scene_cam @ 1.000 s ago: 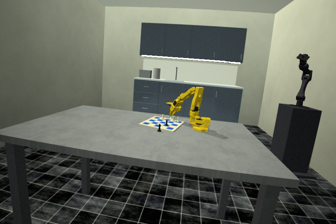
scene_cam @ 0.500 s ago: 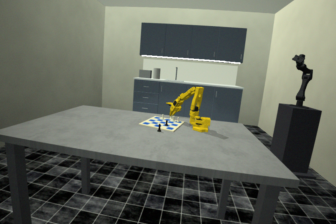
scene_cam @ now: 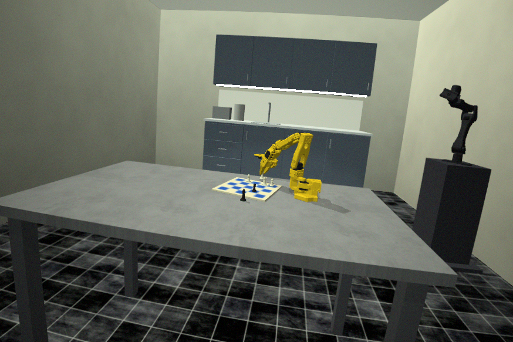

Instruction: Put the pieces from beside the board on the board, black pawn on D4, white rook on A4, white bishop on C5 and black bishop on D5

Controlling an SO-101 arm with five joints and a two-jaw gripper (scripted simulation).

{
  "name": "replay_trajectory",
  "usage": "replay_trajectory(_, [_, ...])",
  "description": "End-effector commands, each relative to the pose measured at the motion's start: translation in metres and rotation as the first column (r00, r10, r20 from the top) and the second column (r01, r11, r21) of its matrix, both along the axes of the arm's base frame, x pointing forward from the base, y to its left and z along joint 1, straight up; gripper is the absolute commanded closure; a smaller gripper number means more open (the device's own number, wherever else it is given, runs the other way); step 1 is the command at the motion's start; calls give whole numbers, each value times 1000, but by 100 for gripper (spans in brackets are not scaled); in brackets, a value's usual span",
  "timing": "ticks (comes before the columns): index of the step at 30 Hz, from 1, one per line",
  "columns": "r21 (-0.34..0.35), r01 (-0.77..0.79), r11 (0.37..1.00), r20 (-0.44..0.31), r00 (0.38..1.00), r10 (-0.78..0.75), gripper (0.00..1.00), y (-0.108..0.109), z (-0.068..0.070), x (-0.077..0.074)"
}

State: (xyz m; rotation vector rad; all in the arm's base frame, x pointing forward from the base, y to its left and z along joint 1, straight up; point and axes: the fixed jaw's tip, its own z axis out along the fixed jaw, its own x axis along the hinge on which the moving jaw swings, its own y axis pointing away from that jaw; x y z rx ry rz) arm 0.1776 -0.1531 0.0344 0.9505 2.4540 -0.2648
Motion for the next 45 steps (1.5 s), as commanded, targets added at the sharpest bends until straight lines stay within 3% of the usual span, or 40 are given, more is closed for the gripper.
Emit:
replay_trajectory(1, [-12, 1, 1000, 8, 1000, -1, 100, -2, 9, 0])
replay_trajectory(17, [-12, 1, 1000, 8, 1000, -1, 100, -2, 35, -1])
replay_trajectory(36, [-12, -5, 1000, 8, 1000, 5, 100, 0, 39, -1])
replay_trajectory(40, [-11, -34, 999, 7, 999, 34, 100, 12, 39, -4])
replay_trajectory(45, [-10, -127, 992, 4, 992, 127, 100, 43, 38, -13])
